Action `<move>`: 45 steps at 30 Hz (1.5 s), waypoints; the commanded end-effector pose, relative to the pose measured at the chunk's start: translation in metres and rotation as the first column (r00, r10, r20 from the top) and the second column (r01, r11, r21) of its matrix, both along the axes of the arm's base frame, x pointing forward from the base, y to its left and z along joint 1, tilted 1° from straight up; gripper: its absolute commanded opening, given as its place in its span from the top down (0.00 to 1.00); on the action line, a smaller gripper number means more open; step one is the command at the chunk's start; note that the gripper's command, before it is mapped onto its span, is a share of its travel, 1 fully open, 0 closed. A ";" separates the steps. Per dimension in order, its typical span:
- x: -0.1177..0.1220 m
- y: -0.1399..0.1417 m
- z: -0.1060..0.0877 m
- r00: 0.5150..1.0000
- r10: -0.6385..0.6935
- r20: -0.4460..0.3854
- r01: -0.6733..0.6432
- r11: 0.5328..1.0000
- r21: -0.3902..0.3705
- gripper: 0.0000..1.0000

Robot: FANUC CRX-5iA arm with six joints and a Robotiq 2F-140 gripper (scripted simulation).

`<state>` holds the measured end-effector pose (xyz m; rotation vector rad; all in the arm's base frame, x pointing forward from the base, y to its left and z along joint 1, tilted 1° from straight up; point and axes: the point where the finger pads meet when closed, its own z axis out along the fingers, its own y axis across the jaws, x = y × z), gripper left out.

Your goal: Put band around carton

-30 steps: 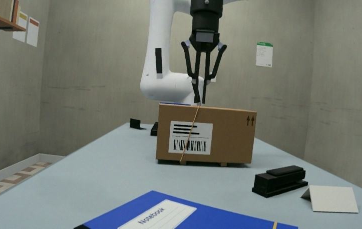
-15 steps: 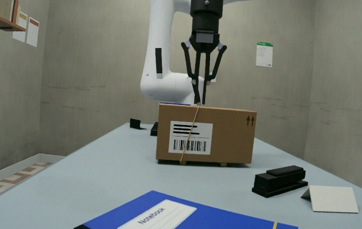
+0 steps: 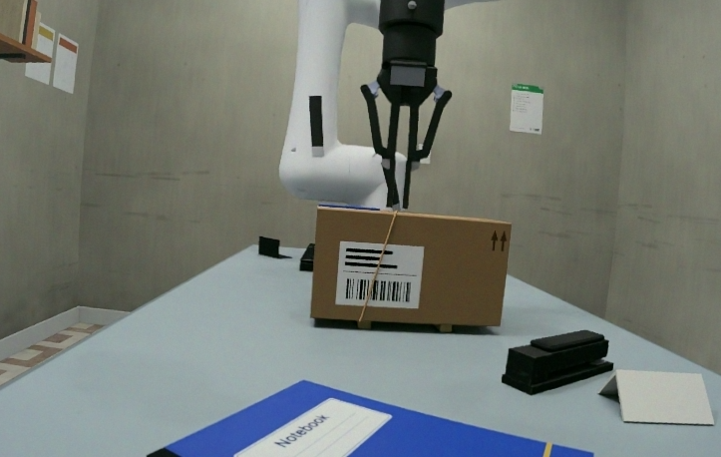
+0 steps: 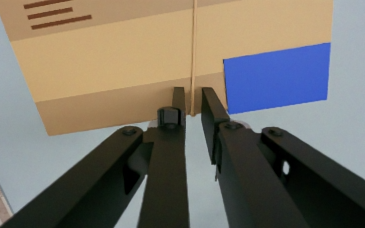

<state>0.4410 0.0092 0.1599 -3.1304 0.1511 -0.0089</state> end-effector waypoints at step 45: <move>0.001 0.000 -0.005 1.000 0.000 0.002 0.000 1.000 0.000 0.82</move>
